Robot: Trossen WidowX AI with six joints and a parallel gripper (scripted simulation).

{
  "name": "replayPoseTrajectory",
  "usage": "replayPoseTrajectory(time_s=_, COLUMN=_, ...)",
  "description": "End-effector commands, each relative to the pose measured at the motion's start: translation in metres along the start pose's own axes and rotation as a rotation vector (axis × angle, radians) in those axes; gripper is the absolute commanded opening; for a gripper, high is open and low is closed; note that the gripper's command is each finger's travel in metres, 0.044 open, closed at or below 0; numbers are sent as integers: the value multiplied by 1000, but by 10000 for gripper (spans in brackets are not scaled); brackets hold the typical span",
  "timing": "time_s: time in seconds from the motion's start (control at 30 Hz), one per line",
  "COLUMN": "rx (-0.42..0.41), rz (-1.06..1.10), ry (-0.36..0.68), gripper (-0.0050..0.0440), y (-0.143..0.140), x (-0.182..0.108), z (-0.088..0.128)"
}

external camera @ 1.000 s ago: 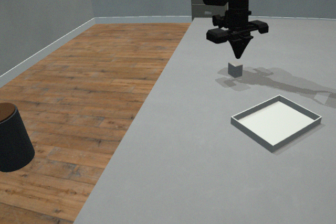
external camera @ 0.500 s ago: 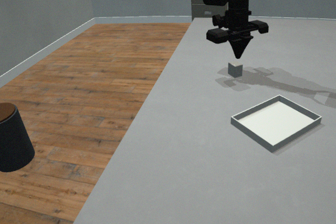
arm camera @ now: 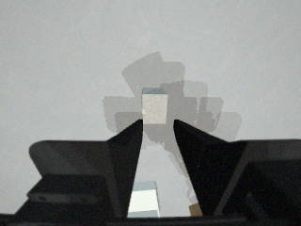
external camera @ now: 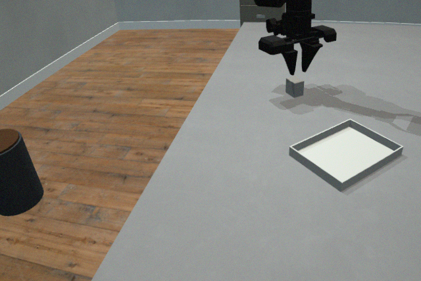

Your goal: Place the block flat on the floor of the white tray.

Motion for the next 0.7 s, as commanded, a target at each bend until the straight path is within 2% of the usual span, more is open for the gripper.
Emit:
replayPoseTrajectory(time_s=0.0, rx=6, rz=-1, ry=-32, gripper=227, y=1, x=2, z=11)
replayPoseTrajectory(time_s=0.67, rx=5, rz=-1, ry=-31, gripper=227, y=1, x=3, z=1)
Point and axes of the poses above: the point midway between the two fingers, 35 mm back from their tips, its own z axis back along the fingers, its own y axis across the jaws, x = y × z, the point moved 5 cm from there along z, back along the fingers, and after that the axes turned 12 degrees about z, right-handed, at the moved point
